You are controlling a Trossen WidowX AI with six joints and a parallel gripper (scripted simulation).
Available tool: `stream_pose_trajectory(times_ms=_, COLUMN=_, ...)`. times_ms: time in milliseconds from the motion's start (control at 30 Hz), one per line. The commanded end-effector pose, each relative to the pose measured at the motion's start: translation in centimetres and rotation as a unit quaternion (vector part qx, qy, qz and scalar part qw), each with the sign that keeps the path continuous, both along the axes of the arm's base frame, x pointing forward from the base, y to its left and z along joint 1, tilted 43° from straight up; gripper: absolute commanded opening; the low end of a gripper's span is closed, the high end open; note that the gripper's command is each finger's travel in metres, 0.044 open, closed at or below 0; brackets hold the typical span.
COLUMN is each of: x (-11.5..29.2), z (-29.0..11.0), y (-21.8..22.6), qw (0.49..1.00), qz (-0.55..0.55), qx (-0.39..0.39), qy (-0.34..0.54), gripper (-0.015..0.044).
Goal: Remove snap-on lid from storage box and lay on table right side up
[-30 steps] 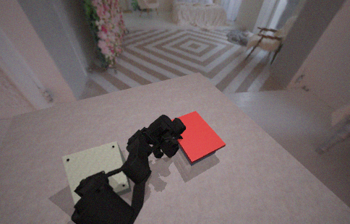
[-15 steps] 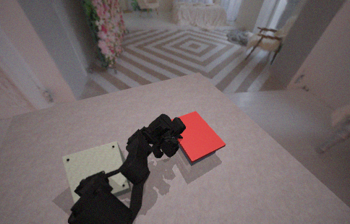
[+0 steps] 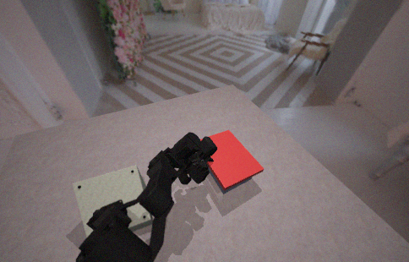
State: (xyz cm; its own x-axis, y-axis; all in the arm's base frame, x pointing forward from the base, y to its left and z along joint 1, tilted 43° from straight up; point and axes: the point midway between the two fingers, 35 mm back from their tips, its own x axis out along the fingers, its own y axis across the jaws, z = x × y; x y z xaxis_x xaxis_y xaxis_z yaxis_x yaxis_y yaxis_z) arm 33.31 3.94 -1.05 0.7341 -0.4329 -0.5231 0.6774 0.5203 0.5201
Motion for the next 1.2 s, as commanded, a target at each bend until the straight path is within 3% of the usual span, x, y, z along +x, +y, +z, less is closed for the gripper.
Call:
stream_pose_trajectory(times_ms=0, x=0.01, z=0.22, y=0.21, qw=1.0, qz=0.001, qx=0.001, qy=-0.002, gripper=0.0)
stream_pose_trajectory(times_ms=1167, x=0.24, z=0.25, y=0.33, qw=1.0, qz=0.002, qx=0.001, qy=-0.002, gripper=0.0)
